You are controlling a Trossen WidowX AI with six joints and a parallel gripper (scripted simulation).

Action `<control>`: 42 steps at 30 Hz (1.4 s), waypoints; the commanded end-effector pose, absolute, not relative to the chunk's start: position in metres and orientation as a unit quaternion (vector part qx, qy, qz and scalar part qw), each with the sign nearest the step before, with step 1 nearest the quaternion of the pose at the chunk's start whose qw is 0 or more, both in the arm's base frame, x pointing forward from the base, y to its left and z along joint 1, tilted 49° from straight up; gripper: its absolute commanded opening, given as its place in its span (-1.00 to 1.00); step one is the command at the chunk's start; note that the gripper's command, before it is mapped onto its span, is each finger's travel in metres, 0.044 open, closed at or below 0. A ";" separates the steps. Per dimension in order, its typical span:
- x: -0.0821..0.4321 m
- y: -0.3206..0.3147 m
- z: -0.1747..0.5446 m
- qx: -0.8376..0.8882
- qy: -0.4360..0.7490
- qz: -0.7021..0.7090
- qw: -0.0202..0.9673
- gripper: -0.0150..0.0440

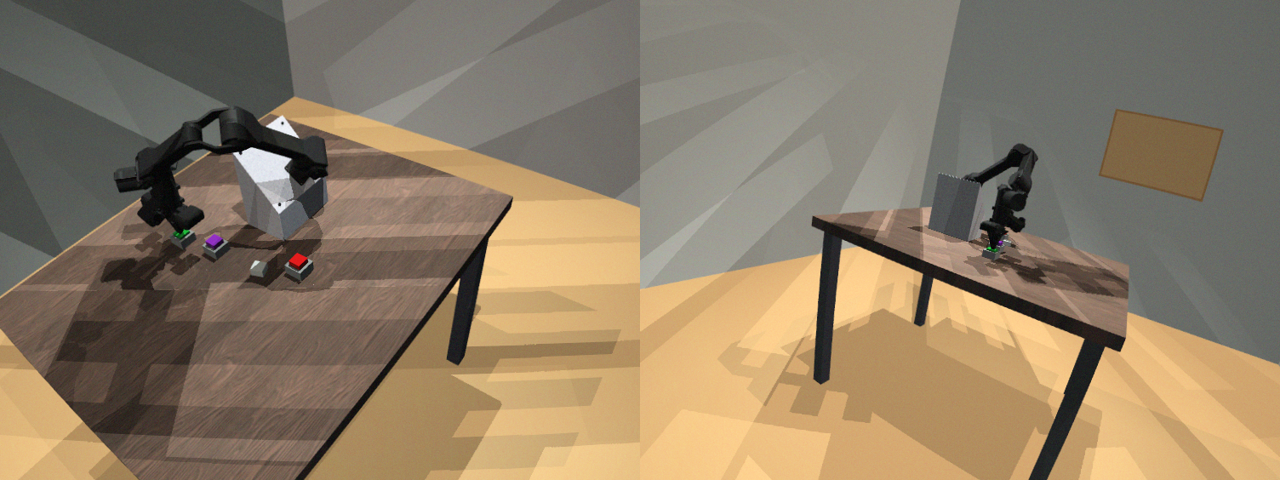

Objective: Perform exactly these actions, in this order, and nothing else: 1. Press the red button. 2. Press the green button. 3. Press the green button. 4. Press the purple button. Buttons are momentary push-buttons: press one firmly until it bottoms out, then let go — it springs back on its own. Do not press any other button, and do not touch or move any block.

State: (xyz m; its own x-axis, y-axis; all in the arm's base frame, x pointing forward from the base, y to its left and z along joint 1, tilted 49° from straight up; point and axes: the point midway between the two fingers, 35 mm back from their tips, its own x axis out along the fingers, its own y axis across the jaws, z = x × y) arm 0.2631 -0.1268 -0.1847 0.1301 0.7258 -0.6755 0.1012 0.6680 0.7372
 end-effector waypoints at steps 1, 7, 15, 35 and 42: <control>0.262 -0.125 -0.185 0.338 0.618 0.232 0.671 -0.42; 0.258 -0.151 -0.162 0.338 0.618 0.231 0.671 -0.42; 0.249 -0.196 -0.120 0.337 0.619 0.230 0.671 -0.42; 0.240 -0.112 -0.054 0.339 0.619 0.232 0.669 -0.42; 0.245 -0.076 -0.085 0.340 0.619 0.233 0.669 -0.42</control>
State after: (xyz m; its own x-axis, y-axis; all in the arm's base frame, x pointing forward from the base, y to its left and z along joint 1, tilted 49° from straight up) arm 0.2441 -0.0797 -0.0803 0.1131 0.7346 -0.6690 0.1033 0.6610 0.7433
